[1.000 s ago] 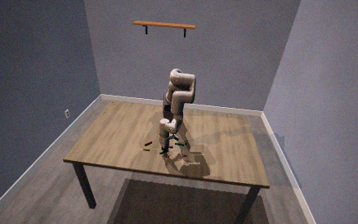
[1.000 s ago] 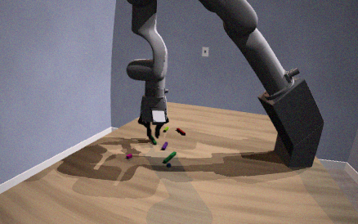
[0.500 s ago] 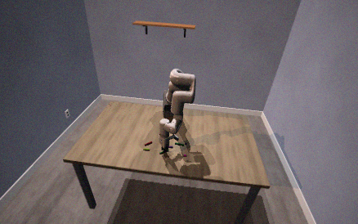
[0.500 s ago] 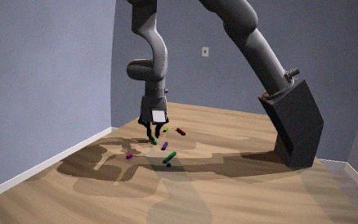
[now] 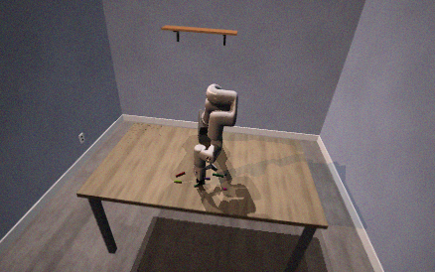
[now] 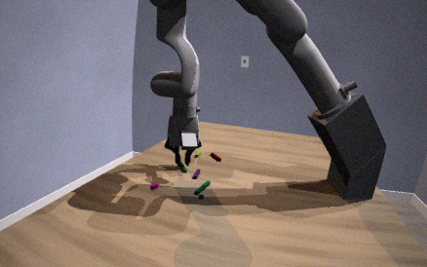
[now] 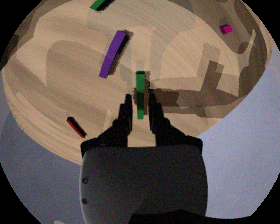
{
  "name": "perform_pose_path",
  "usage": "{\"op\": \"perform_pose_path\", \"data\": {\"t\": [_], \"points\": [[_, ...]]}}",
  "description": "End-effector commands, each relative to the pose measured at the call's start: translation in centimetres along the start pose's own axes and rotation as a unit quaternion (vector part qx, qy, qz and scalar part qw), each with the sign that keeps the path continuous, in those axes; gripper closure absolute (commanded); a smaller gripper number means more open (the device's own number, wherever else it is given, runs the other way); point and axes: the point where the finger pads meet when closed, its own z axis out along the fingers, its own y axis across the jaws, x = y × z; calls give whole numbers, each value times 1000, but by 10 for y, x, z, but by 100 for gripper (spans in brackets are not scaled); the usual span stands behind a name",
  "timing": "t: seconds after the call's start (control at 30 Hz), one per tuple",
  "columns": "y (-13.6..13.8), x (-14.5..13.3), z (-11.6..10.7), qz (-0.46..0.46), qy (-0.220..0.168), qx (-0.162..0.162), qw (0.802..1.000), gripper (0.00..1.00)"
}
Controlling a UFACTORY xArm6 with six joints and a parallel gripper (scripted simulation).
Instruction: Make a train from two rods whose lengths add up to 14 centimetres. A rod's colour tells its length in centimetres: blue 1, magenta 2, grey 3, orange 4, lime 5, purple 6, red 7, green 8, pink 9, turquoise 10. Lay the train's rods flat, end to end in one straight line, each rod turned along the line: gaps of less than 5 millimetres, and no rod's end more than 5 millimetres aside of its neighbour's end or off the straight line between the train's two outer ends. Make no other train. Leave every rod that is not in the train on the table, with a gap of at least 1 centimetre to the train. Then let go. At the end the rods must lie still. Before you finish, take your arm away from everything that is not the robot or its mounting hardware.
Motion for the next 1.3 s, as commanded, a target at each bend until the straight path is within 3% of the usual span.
{"op": "perform_pose_path", "data": {"t": [0.0, 1.27], "points": [[1, -1, 2, 0, -1, -1, 1000, 76], [1, -1, 10, 0, -1, -1, 1000, 76]]}}
